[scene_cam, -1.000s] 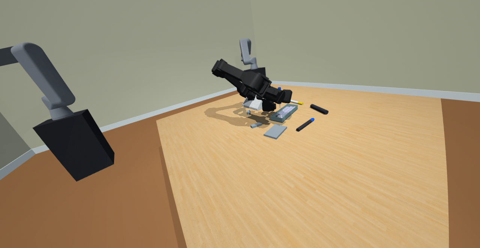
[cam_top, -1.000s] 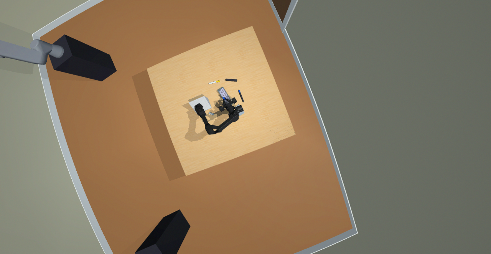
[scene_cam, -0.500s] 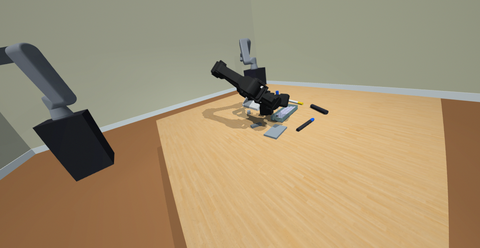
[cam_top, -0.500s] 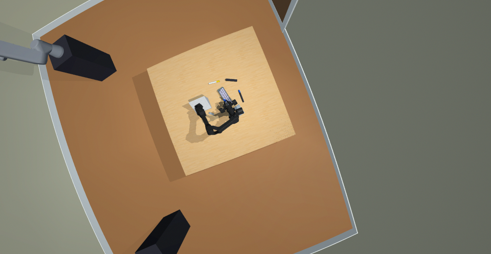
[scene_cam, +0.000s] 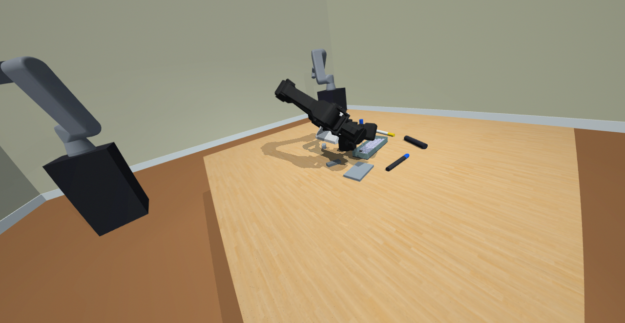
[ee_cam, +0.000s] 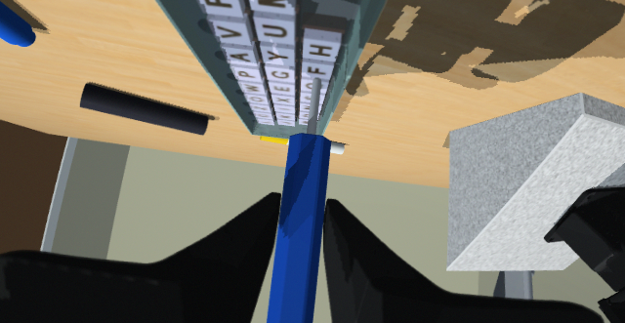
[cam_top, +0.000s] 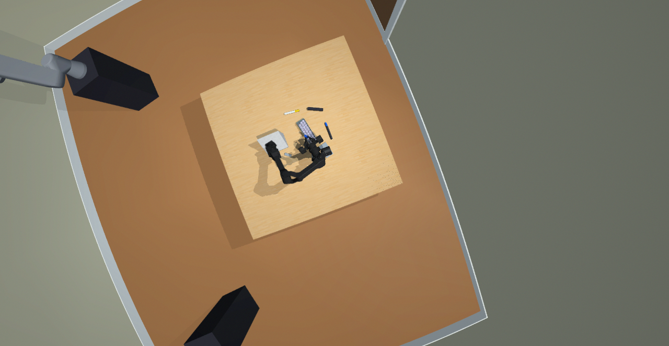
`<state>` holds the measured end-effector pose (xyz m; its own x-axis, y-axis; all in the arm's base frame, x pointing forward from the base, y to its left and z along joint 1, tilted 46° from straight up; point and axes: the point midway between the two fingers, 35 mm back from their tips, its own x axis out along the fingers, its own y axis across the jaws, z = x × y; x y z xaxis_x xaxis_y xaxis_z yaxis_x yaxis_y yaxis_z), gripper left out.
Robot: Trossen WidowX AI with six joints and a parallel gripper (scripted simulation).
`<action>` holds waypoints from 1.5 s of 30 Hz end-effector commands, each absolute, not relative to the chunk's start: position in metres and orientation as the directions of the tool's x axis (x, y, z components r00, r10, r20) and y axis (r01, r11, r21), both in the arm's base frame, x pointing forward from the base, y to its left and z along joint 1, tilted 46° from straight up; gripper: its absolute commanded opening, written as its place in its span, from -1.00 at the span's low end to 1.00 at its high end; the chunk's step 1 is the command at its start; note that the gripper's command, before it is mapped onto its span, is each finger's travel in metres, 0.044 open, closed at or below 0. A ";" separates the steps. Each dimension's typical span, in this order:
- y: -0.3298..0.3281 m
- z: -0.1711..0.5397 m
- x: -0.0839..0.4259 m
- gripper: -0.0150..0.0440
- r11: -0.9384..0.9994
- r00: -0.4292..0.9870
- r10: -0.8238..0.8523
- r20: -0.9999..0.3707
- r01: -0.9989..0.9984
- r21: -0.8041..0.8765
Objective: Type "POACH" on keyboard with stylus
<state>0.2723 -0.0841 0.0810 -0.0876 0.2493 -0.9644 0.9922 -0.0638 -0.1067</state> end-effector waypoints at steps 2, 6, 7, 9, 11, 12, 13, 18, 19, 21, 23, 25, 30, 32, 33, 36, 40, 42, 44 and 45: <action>-0.086 0.078 0.271 -0.22 -0.059 -0.092 0.249 -0.964 0.992 -0.110; -0.088 0.076 0.271 -0.22 -0.059 -0.092 0.249 -0.964 0.992 -0.110; -0.088 0.076 0.270 -0.22 -0.059 -0.092 0.249 -0.964 0.992 -0.110; -0.089 0.075 0.270 -0.22 -0.059 -0.092 0.249 -0.964 0.992 -0.110; -0.090 0.074 0.270 -0.22 -0.059 -0.092 0.249 -0.964 0.992 -0.110; -0.090 0.074 0.270 -0.22 -0.059 -0.092 0.249 -0.964 0.992 -0.110; -0.090 0.074 0.270 -0.22 -0.059 -0.092 0.249 -0.964 0.992 -0.110; -0.091 0.073 0.270 -0.22 -0.059 -0.092 0.249 -0.964 0.992 -0.110; -0.092 0.072 0.270 -0.22 -0.059 -0.092 0.249 -0.964 0.992 -0.110; -0.093 0.072 0.270 -0.22 -0.059 -0.092 0.249 -0.964 0.992 -0.110; -0.093 0.071 0.270 -0.22 -0.059 -0.092 0.249 -0.964 0.992 -0.110; -0.094 0.070 0.269 -0.22 -0.059 -0.092 0.249 -0.964 0.992 -0.110; -0.095 0.069 0.269 -0.22 -0.059 -0.092 0.249 -0.964 0.992 -0.110; -0.096 0.068 0.269 -0.22 -0.059 -0.092 0.249 -0.964 0.992 -0.110; -0.096 0.068 0.269 -0.22 -0.059 -0.092 0.249 -0.964 0.992 -0.110; -0.095 0.069 0.269 -0.22 -0.059 -0.092 0.249 -0.964 0.992 -0.110; -0.095 0.069 0.269 -0.22 -0.059 -0.092 0.249 -0.964 0.992 -0.110; -0.095 0.069 0.269 -0.22 -0.059 -0.092 0.249 -0.964 0.992 -0.110; -0.093 0.071 0.270 -0.22 -0.059 -0.092 0.249 -0.964 0.992 -0.110; -0.091 0.074 0.270 -0.22 -0.059 -0.092 0.249 -0.964 0.992 -0.110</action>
